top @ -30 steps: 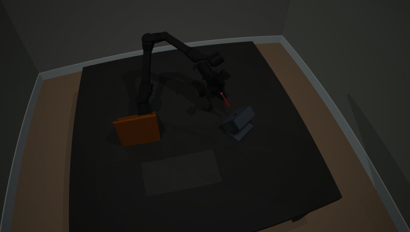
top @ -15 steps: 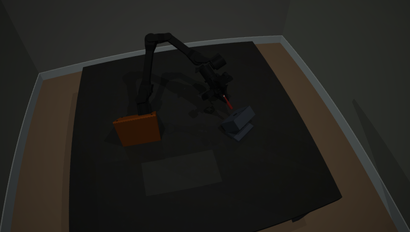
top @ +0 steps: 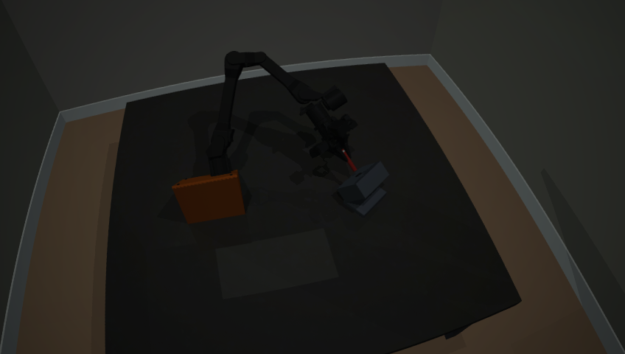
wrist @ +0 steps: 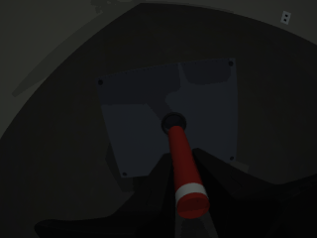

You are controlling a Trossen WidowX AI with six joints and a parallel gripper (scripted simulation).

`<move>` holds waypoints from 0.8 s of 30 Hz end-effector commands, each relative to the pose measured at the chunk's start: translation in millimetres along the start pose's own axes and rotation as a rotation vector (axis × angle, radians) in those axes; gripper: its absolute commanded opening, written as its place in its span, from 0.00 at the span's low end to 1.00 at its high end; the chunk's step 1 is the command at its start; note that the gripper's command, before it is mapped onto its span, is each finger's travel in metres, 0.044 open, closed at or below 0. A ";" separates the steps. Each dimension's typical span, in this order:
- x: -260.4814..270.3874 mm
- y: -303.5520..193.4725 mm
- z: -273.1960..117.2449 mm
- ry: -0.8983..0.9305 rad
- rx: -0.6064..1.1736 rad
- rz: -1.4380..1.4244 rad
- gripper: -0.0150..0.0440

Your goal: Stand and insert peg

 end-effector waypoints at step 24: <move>-0.4 0.0 8.1 0.000 0.000 0.000 0.25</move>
Point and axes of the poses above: the point midway between the two fingers, 35 mm back from their tips, its own z axis out along the fingers, its own x axis across the jaws, y = z × x, the point moved 7 cm from there along -z, back along the fingers, and after that the axes turned 4 degrees about -z, right-handed, at the moved point
